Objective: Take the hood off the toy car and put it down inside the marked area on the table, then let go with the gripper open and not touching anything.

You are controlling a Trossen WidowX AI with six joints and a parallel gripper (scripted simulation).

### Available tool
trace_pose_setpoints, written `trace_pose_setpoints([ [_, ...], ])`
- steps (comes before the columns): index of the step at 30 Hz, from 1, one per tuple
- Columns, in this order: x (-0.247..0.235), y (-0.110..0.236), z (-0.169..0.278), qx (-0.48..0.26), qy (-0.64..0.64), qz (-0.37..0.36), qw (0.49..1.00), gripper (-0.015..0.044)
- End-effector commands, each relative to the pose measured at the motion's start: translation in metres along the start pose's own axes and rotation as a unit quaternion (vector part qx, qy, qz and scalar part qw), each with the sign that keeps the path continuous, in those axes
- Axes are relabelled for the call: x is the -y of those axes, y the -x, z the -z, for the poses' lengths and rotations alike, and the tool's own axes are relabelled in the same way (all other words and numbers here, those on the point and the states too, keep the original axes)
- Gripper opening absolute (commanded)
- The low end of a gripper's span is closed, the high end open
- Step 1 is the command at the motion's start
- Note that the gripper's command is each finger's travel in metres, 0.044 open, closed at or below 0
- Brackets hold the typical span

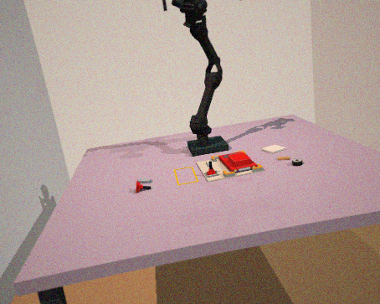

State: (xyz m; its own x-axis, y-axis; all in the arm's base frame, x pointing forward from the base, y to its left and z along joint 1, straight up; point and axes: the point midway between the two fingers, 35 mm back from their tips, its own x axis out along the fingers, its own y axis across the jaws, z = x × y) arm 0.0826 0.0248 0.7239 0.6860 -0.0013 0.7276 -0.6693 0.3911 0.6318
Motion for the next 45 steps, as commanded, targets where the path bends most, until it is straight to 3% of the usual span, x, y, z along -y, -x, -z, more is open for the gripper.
trace_pose_setpoints([
  [1,0.035,-0.009,-0.016,0.006,-0.004,0.037,0.999,0.044],
  [12,0.127,-0.025,-0.031,-0.008,-0.001,0.137,0.991,0.044],
  [20,0.219,-0.036,-0.013,-0.059,-0.017,0.235,0.97,0.044],
  [33,0.339,-0.026,0.059,-0.171,-0.009,0.367,0.914,0.044],
  [40,0.384,-0.008,0.102,-0.24,0.01,0.421,0.875,0.044],
  [45,0.431,0.024,0.147,-0.323,0.042,0.477,0.816,0.044],
])
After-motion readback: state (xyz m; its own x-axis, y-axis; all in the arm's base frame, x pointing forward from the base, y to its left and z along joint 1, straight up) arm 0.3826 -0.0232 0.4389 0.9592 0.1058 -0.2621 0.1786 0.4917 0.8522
